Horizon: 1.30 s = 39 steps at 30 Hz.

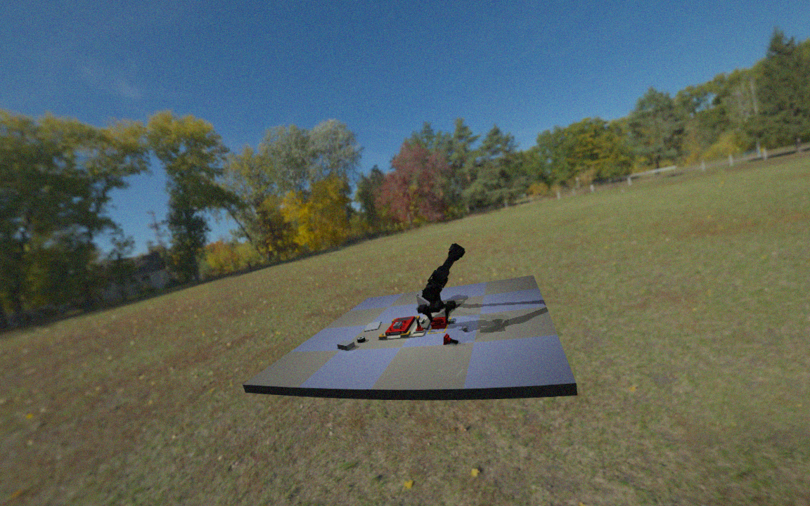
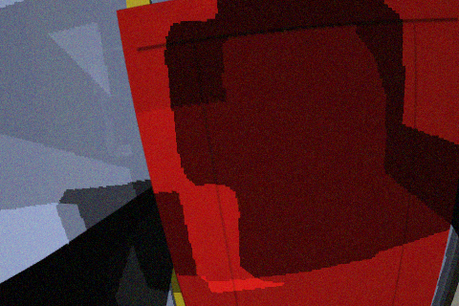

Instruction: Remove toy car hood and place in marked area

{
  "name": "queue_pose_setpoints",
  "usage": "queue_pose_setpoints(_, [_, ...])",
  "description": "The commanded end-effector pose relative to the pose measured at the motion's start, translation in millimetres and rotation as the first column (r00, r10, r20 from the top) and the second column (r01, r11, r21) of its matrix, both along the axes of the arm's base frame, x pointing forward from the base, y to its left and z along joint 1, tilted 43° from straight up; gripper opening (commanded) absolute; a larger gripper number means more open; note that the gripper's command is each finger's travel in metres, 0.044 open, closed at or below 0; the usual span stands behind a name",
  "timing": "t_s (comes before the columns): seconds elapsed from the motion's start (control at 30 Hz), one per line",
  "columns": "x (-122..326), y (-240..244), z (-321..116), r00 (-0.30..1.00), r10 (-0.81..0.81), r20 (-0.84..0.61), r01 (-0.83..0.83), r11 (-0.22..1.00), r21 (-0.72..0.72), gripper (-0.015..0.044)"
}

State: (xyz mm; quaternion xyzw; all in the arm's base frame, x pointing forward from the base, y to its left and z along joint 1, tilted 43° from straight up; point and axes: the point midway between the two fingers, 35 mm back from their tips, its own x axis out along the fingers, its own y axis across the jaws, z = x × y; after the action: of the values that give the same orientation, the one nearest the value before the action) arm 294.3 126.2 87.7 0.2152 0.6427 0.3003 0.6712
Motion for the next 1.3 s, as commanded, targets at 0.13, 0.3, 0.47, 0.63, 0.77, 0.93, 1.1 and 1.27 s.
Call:
queue_pose_setpoints(0.13, [0,0,0,1.000,0.000,0.001,0.000,1.000,0.000,0.0394])
queue_pose_setpoints(0.3, [2,-15,15,1.000,0.000,0.001,0.000,1.000,-0.002,0.0440])
queue_pose_setpoints(0.47, [1,-48,50,1.000,-0.001,0.000,0.001,1.000,0.000,0.0440])
queue_pose_setpoints(0.63, [1,-50,52,1.000,-0.001,0.000,0.001,1.000,0.001,0.0440])
queue_pose_setpoints(0.77, [1,-50,52,1.000,-0.001,0.000,0.001,1.000,0.001,0.0440])
queue_pose_setpoints(0.93, [1,-50,52,1.000,-0.001,0.000,0.001,1.000,0.001,0.0440])
queue_pose_setpoints(1.1, [1,-50,52,1.000,-0.001,0.000,0.001,1.000,0.001,0.0440])
queue_pose_setpoints(1.27, [1,-50,52,1.000,-0.001,0.000,0.001,1.000,0.001,0.0440])
